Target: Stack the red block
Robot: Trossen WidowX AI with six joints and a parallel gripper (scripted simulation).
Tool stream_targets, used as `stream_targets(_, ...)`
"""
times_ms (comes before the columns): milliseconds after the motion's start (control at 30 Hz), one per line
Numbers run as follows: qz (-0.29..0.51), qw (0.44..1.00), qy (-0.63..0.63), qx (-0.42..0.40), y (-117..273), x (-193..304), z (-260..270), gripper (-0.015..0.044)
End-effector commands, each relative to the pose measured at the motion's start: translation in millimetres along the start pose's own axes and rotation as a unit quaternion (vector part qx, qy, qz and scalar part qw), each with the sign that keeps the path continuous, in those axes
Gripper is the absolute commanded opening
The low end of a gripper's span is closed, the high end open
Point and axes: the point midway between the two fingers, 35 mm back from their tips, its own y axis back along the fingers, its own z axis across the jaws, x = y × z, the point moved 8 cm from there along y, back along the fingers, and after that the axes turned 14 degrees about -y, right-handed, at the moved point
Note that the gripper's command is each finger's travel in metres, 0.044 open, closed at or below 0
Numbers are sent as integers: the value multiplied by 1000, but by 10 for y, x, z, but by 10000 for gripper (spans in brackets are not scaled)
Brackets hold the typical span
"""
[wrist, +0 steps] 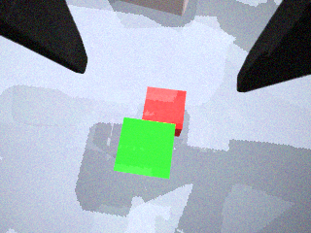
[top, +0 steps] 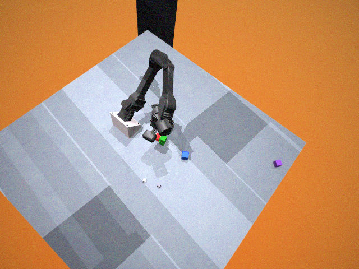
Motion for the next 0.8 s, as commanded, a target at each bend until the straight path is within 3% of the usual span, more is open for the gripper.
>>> stream_targets(0, 2, 1000, -2, -5, -201, 16, 19, 440)
stream_targets(767, 2, 1000, -2, -5, -478, 4, 29, 440)
